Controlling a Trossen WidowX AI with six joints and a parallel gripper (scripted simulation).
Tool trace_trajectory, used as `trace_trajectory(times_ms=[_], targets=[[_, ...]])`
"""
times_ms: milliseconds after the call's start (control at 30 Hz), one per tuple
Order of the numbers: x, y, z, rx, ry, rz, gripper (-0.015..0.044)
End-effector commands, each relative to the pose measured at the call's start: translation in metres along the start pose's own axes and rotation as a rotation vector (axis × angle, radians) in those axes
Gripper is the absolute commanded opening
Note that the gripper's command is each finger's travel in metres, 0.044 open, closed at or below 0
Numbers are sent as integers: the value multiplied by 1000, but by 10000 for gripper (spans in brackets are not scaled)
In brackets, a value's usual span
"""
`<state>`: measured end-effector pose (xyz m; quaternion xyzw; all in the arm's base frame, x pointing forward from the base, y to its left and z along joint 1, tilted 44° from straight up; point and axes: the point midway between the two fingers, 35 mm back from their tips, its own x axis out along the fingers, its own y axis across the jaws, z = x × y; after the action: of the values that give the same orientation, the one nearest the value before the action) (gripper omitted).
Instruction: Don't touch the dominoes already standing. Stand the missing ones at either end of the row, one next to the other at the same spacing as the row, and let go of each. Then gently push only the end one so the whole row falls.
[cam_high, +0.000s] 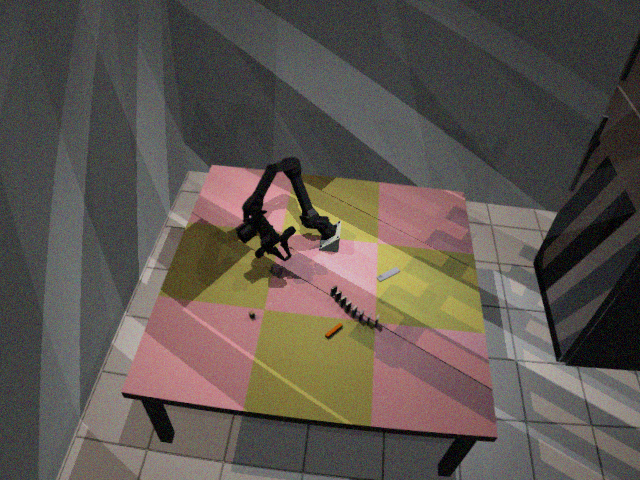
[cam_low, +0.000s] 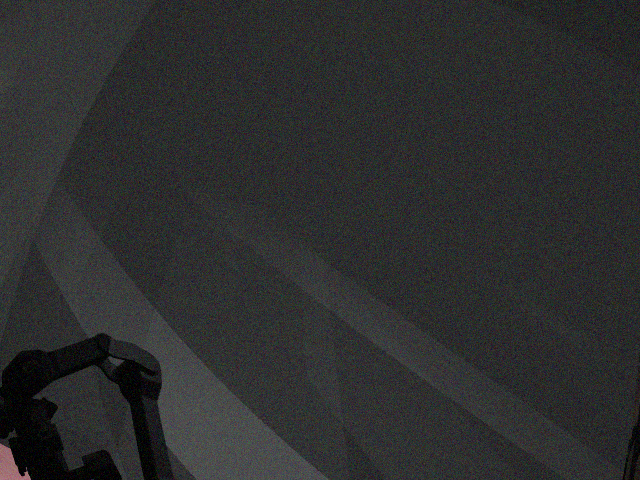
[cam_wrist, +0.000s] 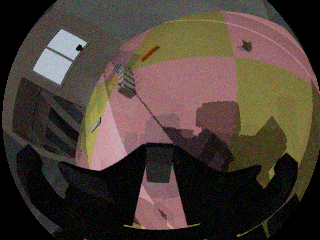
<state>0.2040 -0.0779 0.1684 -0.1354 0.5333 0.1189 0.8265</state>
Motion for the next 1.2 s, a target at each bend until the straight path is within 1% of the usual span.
trace_trajectory(times_ms=[0,267,567,867,1167], targets=[[-1,-1,1,-23,-84,6,107],[-4,-6,4,-80,-249,-8,107],[-13,-13,6,-156,-424,-69,107],[-26,-18,7,-263,-592,-167,107],[-41,-21,4,-390,-739,-303,107]])
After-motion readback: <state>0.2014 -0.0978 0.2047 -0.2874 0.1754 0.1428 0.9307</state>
